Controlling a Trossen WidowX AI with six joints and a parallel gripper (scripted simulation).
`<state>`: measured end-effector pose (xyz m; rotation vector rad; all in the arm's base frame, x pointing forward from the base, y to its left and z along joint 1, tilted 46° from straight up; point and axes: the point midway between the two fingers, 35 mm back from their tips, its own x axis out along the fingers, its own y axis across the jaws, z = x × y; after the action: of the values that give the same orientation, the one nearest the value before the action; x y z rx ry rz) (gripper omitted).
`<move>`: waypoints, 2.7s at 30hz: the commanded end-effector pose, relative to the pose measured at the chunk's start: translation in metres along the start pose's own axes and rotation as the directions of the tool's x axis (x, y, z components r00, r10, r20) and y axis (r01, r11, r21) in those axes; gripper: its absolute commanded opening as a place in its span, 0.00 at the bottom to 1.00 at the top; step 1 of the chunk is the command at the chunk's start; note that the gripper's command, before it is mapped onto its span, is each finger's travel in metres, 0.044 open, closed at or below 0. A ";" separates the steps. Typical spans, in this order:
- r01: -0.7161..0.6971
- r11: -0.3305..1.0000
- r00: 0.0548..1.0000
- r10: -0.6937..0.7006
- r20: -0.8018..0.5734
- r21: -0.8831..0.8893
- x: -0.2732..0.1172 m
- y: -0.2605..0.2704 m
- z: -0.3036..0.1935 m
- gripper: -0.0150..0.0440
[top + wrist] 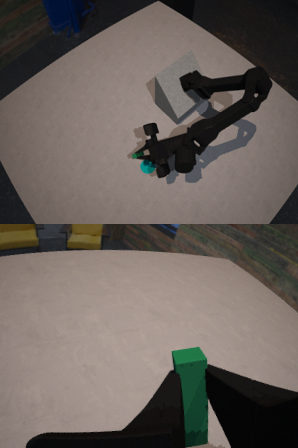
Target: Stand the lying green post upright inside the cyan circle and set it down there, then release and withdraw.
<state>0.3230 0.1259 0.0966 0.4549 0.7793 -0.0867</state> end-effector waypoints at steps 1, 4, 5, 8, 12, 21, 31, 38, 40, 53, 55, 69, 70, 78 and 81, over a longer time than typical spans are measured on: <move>-0.001 1.000 1.000 0.001 0.026 0.018 -0.002 0.000 0.000 0.29; -0.005 1.000 0.999 0.004 0.044 0.027 -0.003 0.000 0.001 0.29; -0.006 1.000 0.999 0.005 0.050 0.030 -0.004 0.000 0.001 0.29; -0.010 0.999 0.998 0.008 0.068 0.040 -0.005 0.000 0.001 0.29; -0.016 0.998 0.996 0.012 0.091 0.053 -0.007 0.001 0.001 0.29; -0.033 0.996 0.989 0.021 0.144 0.085 -0.012 0.001 0.002 0.29; -0.056 0.991 0.979 0.031 0.201 0.121 -0.017 0.002 0.003 0.29; -0.075 0.986 0.970 0.038 0.240 0.148 -0.022 0.002 0.003 0.29; -0.081 0.985 0.967 0.040 0.251 0.156 -0.023 0.001 0.004 0.29; -0.123 0.971 0.946 0.051 0.321 0.206 -0.032 0.001 0.004 0.29; -0.130 0.968 0.942 0.053 0.331 0.214 -0.033 0.000 0.004 0.29; -0.183 0.946 0.914 0.063 0.401 0.269 -0.043 -0.002 0.005 0.29; -0.187 0.944 0.912 0.063 0.406 0.273 -0.044 -0.002 0.005 0.29; -0.219 0.928 0.894 0.067 0.443 0.302 -0.050 -0.004 0.005 0.29; -0.225 0.925 0.891 0.067 0.448 0.307 -0.051 -0.004 0.004 0.29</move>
<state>0.2900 0.1169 0.1327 0.7907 0.2964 -0.1746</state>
